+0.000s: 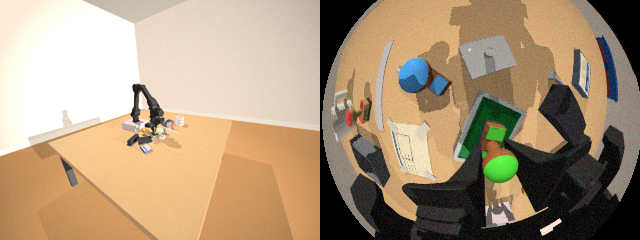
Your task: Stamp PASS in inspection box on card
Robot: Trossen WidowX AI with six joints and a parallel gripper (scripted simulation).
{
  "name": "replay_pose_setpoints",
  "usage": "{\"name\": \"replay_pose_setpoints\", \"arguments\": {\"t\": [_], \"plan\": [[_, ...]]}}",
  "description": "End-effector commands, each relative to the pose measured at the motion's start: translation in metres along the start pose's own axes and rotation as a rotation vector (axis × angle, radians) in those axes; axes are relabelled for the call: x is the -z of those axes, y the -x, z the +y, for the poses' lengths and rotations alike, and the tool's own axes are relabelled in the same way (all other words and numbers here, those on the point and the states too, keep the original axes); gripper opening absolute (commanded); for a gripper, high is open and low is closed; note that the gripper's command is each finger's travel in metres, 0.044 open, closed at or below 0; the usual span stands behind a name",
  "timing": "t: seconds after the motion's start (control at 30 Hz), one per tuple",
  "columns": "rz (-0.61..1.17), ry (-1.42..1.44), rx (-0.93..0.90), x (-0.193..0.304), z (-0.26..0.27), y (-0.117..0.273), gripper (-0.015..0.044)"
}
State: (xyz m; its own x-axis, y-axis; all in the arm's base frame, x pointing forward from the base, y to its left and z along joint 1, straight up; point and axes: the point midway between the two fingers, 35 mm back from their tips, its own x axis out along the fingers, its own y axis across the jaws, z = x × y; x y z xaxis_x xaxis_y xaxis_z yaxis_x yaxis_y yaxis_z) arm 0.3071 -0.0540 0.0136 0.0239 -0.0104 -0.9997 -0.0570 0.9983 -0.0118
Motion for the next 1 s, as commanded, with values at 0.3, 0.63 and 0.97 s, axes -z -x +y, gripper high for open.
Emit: {"name": "replay_pose_setpoints", "arguments": {"t": [0.3, 0.63, 0.97], "plan": [[0.000, 0.000, 0.004, -0.0002, -0.0005, -0.0028, 0.0000], [0.000, 0.000, 0.004, -0.0002, -0.0005, -0.0028, 0.0000], [0.000, 0.000, 0.004, -0.0003, -0.0006, 0.0010, 0.0000]]}}
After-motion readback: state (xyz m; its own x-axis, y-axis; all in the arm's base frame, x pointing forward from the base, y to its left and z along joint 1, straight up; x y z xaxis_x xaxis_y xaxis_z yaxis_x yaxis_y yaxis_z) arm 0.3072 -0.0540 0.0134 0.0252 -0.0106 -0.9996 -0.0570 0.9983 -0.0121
